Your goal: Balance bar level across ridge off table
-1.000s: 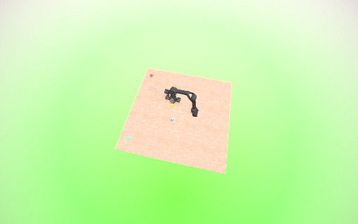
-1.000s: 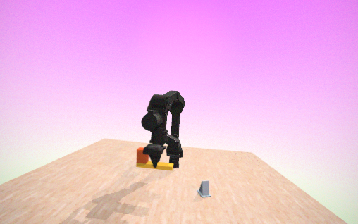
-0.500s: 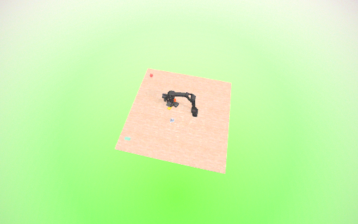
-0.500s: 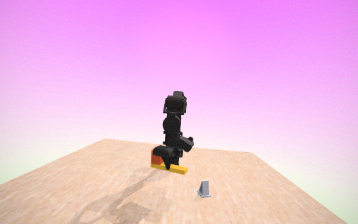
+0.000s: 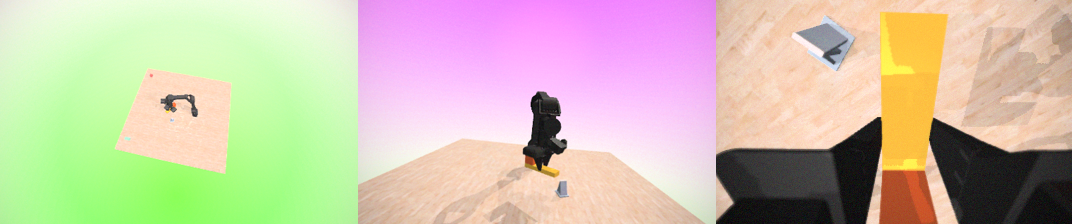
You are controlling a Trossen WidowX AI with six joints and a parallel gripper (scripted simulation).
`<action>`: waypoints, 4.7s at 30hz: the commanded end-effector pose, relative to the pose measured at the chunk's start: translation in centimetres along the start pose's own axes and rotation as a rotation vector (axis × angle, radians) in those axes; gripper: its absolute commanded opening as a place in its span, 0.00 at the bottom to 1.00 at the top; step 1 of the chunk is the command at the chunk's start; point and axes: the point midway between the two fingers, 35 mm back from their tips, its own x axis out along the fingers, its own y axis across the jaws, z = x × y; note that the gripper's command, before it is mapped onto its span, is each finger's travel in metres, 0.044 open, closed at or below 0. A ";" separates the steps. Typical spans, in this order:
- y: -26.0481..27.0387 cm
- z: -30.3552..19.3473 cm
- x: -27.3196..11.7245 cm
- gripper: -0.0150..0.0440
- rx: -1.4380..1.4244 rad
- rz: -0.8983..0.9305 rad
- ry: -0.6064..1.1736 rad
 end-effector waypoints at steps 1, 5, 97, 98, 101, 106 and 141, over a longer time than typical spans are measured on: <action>0.8 1.1 -0.1 0.25 0.072 -0.003 0.000; 1.8 2.3 -0.1 0.25 0.150 -0.002 -0.001; 7.3 7.5 4.2 0.25 0.609 0.005 -0.005; 7.3 7.5 4.2 0.25 0.609 0.005 -0.005; 7.3 7.5 4.3 0.25 0.609 0.005 -0.005; 7.3 7.5 4.3 0.25 0.609 0.005 -0.005; 7.3 7.5 4.6 0.25 0.609 0.005 -0.005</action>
